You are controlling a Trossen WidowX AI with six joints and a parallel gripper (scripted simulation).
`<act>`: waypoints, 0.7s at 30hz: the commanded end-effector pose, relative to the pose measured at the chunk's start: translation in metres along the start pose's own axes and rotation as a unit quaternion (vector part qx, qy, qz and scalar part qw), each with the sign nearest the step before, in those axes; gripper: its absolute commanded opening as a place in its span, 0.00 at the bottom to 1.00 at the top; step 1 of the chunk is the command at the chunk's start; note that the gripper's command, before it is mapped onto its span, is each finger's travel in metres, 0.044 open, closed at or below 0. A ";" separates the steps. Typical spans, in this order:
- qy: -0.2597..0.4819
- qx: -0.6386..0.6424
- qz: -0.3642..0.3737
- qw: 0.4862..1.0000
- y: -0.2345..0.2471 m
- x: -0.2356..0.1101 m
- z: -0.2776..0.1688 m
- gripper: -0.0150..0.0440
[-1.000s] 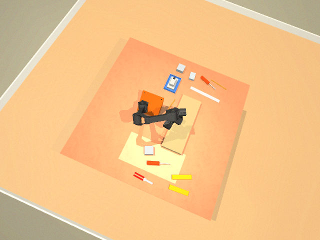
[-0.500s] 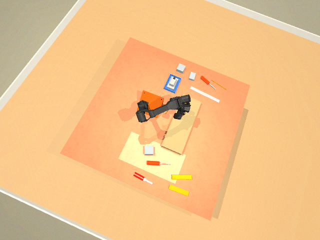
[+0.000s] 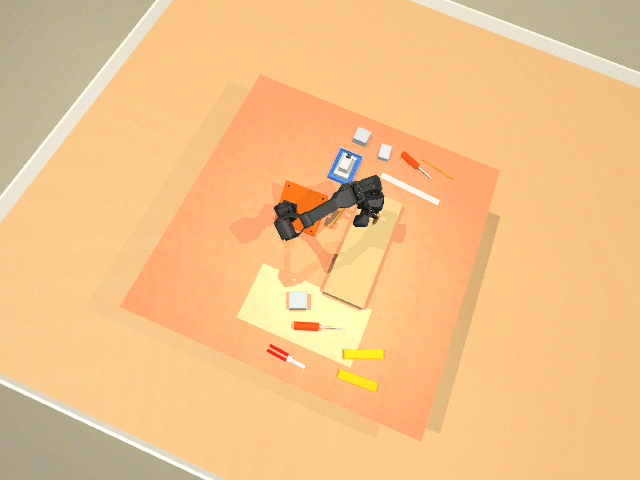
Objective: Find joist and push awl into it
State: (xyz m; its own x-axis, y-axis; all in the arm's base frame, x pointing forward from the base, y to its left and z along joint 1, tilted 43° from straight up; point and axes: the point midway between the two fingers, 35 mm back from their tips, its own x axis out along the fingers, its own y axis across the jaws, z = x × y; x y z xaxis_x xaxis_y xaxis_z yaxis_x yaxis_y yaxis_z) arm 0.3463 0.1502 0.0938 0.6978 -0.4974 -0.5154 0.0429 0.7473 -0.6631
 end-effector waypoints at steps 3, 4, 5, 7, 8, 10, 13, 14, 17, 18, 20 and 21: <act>-0.002 -0.003 -0.003 1.000 0.001 0.002 -0.002 0.25; -0.002 -0.003 -0.003 1.000 0.001 0.003 -0.003 0.25; -0.002 -0.003 -0.003 1.000 0.001 0.003 -0.003 0.25; -0.002 -0.003 -0.003 1.000 0.001 0.004 -0.004 0.25; -0.002 -0.003 -0.003 1.000 0.001 0.005 -0.004 0.25; -0.002 -0.003 -0.003 1.000 0.001 0.006 -0.005 0.25; -0.002 -0.003 -0.003 1.000 0.001 0.007 -0.007 0.25; -0.002 -0.003 -0.003 1.000 0.001 0.008 -0.007 0.25; -0.002 -0.003 -0.003 1.000 0.001 0.009 -0.008 0.25; -0.002 -0.003 -0.003 1.000 0.001 0.010 -0.009 0.25; -0.002 -0.003 -0.003 1.000 0.001 0.010 -0.009 0.25; -0.002 -0.003 -0.003 1.000 0.001 0.011 -0.010 0.25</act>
State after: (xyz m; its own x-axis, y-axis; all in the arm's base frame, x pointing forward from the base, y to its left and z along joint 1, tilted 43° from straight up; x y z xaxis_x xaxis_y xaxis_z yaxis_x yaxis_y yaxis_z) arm 0.3475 0.1429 0.0845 0.7008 -0.4990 -0.5098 0.0459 0.7447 -0.6658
